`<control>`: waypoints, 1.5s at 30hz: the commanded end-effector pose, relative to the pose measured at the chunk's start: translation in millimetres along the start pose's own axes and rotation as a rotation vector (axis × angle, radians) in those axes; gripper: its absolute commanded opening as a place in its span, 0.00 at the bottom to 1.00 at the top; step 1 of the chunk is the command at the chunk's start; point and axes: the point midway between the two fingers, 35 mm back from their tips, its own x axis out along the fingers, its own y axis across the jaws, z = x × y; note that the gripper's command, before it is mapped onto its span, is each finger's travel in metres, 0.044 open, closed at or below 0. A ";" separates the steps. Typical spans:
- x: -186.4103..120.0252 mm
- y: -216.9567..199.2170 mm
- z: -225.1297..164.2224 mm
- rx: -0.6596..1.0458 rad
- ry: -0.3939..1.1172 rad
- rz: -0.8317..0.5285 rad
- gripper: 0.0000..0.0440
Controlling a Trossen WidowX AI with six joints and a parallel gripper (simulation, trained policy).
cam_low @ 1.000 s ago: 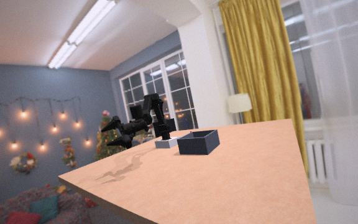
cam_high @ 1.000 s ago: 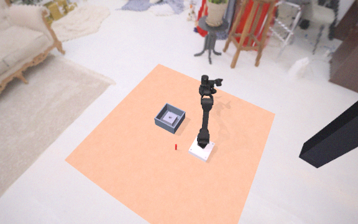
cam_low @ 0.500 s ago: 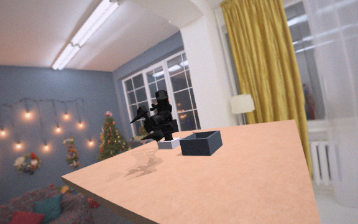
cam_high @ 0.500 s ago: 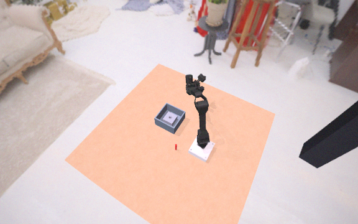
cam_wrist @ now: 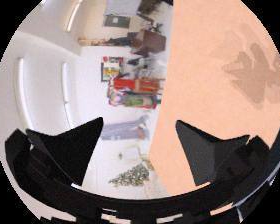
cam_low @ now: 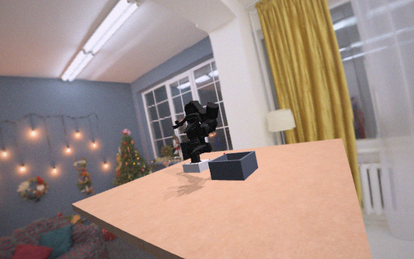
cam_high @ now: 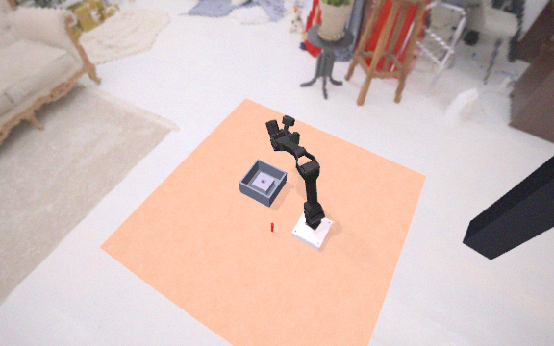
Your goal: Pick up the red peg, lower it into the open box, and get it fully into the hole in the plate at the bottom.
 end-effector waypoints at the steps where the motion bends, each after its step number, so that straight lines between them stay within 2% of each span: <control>1: -25.5 -7.5 -13.0 -0.122 0.055 -0.028 1.00; 13: -109.3 -34.7 -42.1 -0.488 0.250 -0.091 1.00; 24: -186.7 -68.5 -47.6 -0.812 0.450 -0.137 1.00; 35: -260.8 -108.6 -29.1 -1.128 0.658 -0.192 1.00; 45: -319.1 -147.5 10.4 -1.414 0.836 -0.265 1.00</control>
